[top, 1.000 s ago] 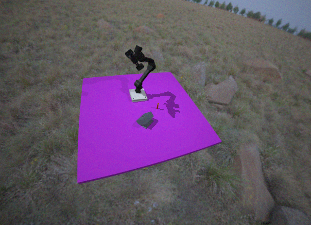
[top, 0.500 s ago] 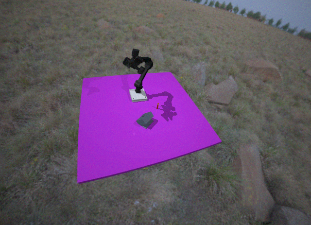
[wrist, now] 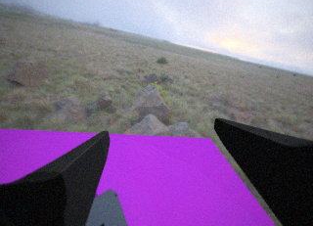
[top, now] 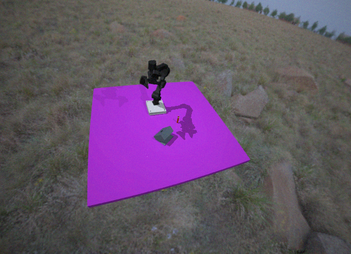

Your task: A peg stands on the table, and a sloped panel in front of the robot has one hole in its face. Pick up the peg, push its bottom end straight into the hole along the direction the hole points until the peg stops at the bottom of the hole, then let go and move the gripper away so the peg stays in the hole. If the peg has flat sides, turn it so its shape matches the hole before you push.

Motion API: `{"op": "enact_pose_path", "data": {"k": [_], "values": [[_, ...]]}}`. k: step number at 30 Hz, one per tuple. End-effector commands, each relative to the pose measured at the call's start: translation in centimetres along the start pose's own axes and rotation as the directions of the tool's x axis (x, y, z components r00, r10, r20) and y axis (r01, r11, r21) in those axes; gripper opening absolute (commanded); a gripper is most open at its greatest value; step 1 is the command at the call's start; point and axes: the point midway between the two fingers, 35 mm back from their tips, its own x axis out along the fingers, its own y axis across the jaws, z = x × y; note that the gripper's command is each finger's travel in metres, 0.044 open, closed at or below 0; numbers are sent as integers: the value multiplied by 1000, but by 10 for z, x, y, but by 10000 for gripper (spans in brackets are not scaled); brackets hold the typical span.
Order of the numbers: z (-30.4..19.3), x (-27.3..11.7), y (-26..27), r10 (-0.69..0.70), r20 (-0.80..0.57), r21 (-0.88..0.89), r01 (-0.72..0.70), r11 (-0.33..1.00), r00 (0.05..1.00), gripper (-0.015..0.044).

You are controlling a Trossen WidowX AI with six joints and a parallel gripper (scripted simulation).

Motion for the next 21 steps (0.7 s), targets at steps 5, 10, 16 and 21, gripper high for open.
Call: {"op": "enact_pose_path", "data": {"k": [5, 10, 16, 21], "values": [[-18, 23, 20, 78, -84, 139, -65, 988, 993, 440], [-31, 36, 35, 127, -137, 212, -97, 973, 982, 440], [-46, 49, 55, 187, -204, 293, -123, 948, 961, 440], [-60, 59, 73, 236, -263, 355, -133, 925, 935, 440]]}}
